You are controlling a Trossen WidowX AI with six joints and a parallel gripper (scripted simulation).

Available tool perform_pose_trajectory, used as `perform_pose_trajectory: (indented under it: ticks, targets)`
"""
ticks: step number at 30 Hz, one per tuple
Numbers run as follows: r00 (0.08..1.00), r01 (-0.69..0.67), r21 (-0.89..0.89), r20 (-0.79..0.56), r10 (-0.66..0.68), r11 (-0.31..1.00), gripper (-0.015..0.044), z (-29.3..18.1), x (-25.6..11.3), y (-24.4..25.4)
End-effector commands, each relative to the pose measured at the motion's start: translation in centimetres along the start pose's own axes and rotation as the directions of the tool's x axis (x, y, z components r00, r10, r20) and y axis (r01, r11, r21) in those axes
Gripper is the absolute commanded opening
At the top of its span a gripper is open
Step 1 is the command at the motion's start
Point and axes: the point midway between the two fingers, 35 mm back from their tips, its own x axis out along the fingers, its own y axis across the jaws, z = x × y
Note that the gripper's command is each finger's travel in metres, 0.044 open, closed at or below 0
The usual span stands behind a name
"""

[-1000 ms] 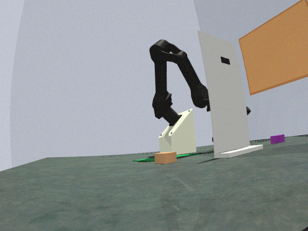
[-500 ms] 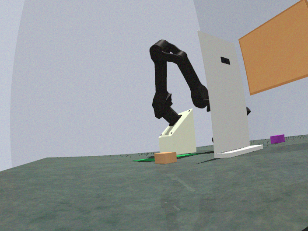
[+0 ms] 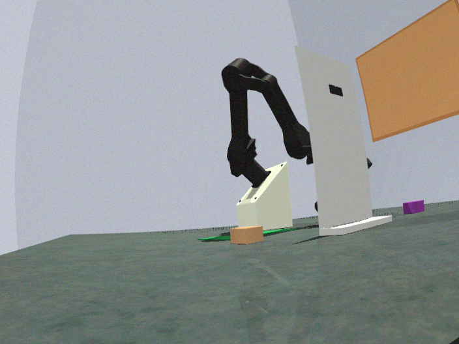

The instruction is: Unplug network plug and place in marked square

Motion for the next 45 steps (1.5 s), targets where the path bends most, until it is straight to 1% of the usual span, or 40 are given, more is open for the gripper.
perform_pose_trajectory:
  ticks: [1, 15, 45]
  targets:
    - [1.0, -0.005, 0.007, 0.006, 0.005, 1.0, 0.0156, 0.1, -0.7, 0.2]
    - [1.0, -0.006, 0.004, 0.003, 0.006, 1.0, 0.0156, -0.1, -2.2, 0.3]
    - [1.0, -0.005, 0.005, -0.004, 0.005, 1.0, 0.0156, -0.3, -5.2, 2.8]
